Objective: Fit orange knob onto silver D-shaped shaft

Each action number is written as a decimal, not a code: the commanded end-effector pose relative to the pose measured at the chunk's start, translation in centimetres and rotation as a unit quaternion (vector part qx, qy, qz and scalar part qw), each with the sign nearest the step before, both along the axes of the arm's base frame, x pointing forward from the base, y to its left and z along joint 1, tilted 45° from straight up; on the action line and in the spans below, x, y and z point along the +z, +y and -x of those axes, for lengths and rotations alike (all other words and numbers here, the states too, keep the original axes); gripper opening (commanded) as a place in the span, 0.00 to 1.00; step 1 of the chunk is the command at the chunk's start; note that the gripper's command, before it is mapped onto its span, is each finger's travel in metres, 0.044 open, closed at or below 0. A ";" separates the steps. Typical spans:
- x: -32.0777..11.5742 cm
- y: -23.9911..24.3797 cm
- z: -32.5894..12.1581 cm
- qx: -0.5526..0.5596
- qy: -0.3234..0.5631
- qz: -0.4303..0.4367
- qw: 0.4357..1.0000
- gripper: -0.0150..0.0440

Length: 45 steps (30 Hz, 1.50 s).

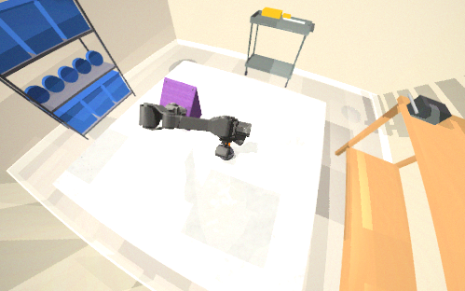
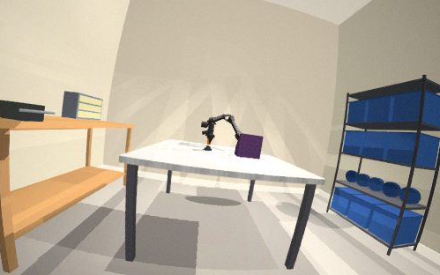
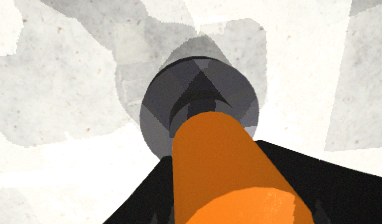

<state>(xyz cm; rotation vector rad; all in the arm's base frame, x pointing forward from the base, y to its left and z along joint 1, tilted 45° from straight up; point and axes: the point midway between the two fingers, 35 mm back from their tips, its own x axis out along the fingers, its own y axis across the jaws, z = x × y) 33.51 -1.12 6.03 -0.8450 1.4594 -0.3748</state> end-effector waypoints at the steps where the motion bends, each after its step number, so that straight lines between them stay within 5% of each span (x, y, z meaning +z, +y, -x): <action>1: 0.0 0.0 0.0 -0.010 -0.012 0.000 1.000 0.25; 45: -1.0 -1.0 -0.2 -0.030 -0.032 -0.005 0.999 0.25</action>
